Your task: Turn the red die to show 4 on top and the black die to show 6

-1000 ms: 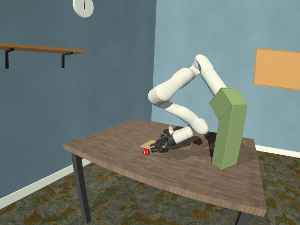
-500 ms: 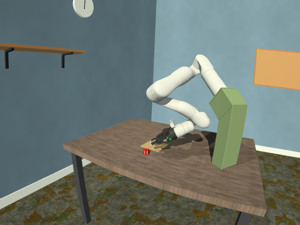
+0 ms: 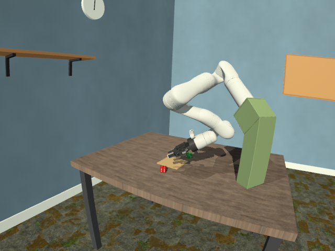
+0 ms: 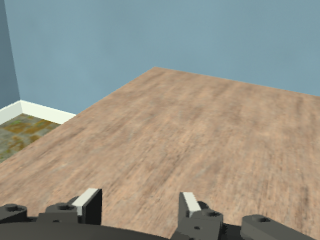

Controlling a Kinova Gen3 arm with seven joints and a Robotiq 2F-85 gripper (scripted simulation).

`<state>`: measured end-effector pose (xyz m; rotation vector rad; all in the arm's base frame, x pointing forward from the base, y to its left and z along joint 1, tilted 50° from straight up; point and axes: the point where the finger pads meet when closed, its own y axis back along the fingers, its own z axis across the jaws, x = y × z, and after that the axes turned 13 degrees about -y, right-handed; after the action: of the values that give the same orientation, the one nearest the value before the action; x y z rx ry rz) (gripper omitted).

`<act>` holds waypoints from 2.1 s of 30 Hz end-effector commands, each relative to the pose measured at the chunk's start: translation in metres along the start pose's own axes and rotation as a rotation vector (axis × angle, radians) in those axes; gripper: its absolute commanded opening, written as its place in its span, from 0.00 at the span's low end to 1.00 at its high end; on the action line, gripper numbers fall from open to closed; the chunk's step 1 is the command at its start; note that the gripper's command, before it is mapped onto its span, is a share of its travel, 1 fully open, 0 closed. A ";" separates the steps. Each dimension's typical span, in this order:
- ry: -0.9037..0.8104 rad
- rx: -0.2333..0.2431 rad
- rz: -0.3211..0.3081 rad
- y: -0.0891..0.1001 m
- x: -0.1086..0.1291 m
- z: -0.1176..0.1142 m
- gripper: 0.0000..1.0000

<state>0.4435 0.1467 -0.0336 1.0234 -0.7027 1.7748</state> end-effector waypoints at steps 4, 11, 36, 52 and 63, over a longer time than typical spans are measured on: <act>-0.001 -0.001 -0.007 -0.001 0.002 -0.001 0.46; -0.001 -0.013 -0.048 -0.003 0.004 -0.001 0.46; 0.000 -0.108 -0.448 -0.014 0.020 -0.004 0.46; 0.004 -0.170 -0.711 -0.021 0.031 -0.005 0.46; 0.006 -0.205 -0.859 -0.024 0.036 -0.005 0.46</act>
<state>0.4523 0.1593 -0.0122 0.9459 -0.3238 0.9378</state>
